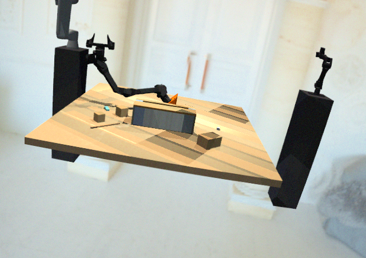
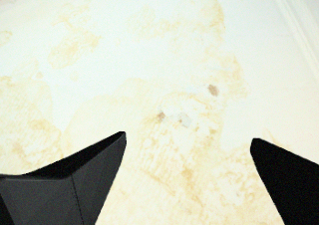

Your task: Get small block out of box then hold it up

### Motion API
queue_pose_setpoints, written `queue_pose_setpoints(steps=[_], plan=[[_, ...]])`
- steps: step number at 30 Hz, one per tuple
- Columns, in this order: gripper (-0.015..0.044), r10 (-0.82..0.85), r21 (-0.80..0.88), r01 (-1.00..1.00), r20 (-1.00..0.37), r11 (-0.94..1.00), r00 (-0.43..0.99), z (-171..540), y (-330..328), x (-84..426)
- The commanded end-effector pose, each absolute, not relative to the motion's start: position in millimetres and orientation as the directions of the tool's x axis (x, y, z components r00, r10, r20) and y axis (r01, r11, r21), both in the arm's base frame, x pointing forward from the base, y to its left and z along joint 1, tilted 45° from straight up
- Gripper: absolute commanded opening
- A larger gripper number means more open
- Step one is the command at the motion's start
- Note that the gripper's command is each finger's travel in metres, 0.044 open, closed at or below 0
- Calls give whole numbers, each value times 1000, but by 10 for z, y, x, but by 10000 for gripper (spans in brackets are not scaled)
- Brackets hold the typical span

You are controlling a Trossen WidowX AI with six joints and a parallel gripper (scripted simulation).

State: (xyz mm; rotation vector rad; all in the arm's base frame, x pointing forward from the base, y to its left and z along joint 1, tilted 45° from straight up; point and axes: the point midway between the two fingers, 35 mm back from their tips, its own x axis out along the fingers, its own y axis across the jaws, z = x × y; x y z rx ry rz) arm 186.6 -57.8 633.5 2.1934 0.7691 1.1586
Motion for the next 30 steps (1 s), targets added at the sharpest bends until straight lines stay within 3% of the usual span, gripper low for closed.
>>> queue_pose_setpoints(steps=[1,10,16,23,30], plan=[[400,695,687,225,548,-691,465,6339,-570,1855],[400,757,859,-28,466,-511,458,6375,226,1089],[400,793,954,-137,298,-266,532,6087,1070,826],[400,750,990,-122,32,66,660,5444,1941,1026],[400,594,939,50,-255,339,763,4631,2399,1582]])
